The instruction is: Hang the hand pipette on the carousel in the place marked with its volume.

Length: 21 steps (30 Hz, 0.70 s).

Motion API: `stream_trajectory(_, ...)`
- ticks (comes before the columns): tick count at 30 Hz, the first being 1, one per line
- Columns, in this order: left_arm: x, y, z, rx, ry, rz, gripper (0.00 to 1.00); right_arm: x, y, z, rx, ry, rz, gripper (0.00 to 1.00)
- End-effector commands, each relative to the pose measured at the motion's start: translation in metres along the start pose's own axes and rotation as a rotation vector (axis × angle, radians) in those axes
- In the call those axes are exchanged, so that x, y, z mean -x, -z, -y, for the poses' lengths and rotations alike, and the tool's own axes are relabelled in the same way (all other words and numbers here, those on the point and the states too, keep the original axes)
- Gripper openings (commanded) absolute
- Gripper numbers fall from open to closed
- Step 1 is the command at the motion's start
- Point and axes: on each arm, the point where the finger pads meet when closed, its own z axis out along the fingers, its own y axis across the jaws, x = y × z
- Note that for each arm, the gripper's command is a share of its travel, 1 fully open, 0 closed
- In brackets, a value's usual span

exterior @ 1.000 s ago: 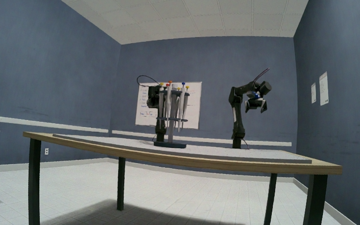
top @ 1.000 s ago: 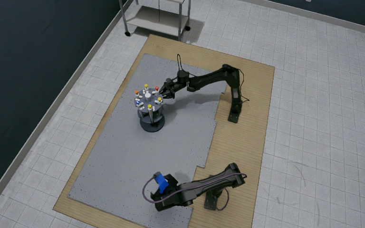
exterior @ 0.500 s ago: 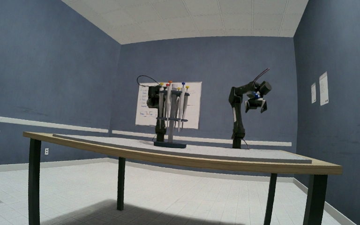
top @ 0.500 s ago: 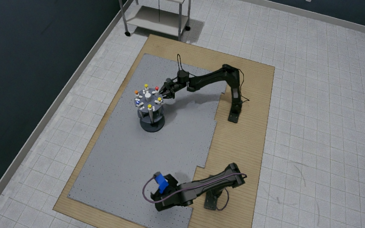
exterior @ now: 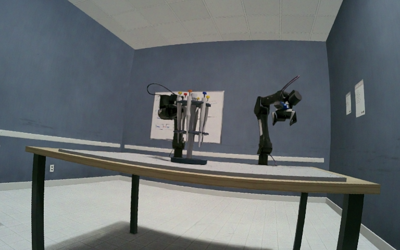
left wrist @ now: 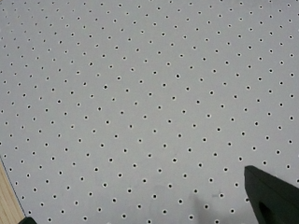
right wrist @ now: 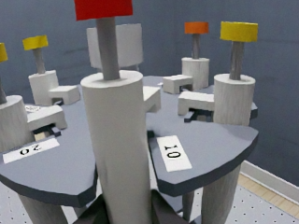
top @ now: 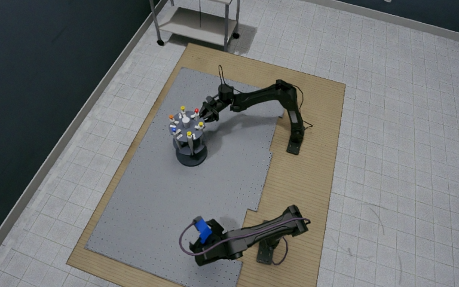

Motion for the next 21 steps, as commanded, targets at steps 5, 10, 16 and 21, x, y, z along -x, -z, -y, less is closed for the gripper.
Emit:
stream_trajectory(5,0.0085,0.0048,-0.0021,0.01,-0.023,0.032,1.0,0.032,-0.0018,-0.0145,0.057,0.052,0.04,0.12)
stream_trajectory(10,0.0085,0.0048,-0.0021,0.01,-0.023,0.032,1.0,0.032,-0.0018,-0.0145,0.057,0.052,0.04,0.12)
stream_trajectory(16,0.0085,0.0048,-0.0021,0.01,-0.023,0.032,1.0,0.032,-0.0018,-0.0145,0.057,0.052,0.04,0.12)
stream_trajectory(21,0.0085,0.0048,-0.0021,0.01,-0.023,0.032,1.0,0.032,-0.0018,-0.0145,0.057,0.052,0.04,0.12)
